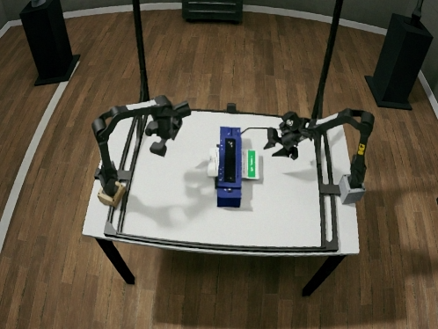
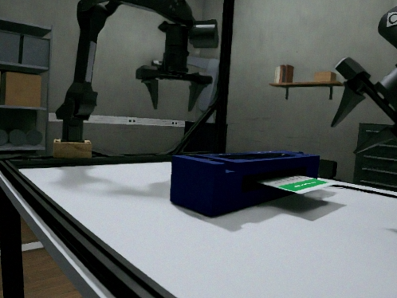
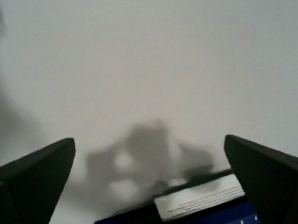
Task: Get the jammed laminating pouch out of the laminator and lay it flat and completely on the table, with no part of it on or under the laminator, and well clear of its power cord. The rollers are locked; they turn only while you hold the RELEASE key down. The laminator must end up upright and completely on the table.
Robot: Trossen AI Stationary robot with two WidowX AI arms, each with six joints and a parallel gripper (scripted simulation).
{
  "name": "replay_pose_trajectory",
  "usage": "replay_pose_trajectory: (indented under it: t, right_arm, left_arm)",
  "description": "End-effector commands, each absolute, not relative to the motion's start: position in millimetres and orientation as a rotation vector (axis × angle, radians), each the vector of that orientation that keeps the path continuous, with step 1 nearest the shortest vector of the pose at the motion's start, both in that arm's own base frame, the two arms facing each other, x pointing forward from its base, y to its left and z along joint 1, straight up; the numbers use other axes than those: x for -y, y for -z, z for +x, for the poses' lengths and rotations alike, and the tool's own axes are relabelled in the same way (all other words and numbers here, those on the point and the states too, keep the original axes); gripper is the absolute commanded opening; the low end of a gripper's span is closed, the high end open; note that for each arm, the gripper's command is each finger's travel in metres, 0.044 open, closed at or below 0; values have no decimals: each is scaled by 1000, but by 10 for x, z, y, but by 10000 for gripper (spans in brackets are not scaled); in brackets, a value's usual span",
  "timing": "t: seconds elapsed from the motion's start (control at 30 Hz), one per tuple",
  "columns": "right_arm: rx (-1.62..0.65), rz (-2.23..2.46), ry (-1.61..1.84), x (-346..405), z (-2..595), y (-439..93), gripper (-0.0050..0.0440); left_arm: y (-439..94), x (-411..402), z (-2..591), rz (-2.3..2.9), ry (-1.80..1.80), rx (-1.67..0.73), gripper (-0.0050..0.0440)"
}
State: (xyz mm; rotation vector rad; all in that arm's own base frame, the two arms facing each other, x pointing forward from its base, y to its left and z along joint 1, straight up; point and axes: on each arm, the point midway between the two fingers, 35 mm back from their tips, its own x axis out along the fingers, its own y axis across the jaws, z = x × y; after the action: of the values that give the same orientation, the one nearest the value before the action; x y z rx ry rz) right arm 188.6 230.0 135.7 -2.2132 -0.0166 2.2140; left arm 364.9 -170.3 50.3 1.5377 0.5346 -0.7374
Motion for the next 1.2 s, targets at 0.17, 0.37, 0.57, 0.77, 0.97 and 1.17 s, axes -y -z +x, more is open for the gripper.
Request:
replay_pose_trajectory:
  t: [0.17,0.37,0.57,0.77,0.97,1.17]
  right_arm:
    - [180,-2318,-2093,-2390,2496,-1360,-50]
    - [313,-2465,-1960,-2329,3256,-1288,-50]
    - [313,-2465,-1960,-2329,3256,-1288,-50]
    - [364,-2597,-1853,-2132,3797,-1244,-50]
    - [421,-2747,-1736,-1890,4400,-1198,-50]
    - [378,-2722,-1762,-1865,4231,-1218,-50]
  left_arm:
    - [-586,1721,3678,1533,724,-515,273]
    - [-586,1721,3678,1533,724,-515,273]
    - [-586,1721,3678,1533,724,-515,273]
    - [-588,1721,3679,1533,724,-515,273]
    - [-588,1721,3679,1533,724,-515,273]
    - [-588,1721,3679,1533,724,-515,273]
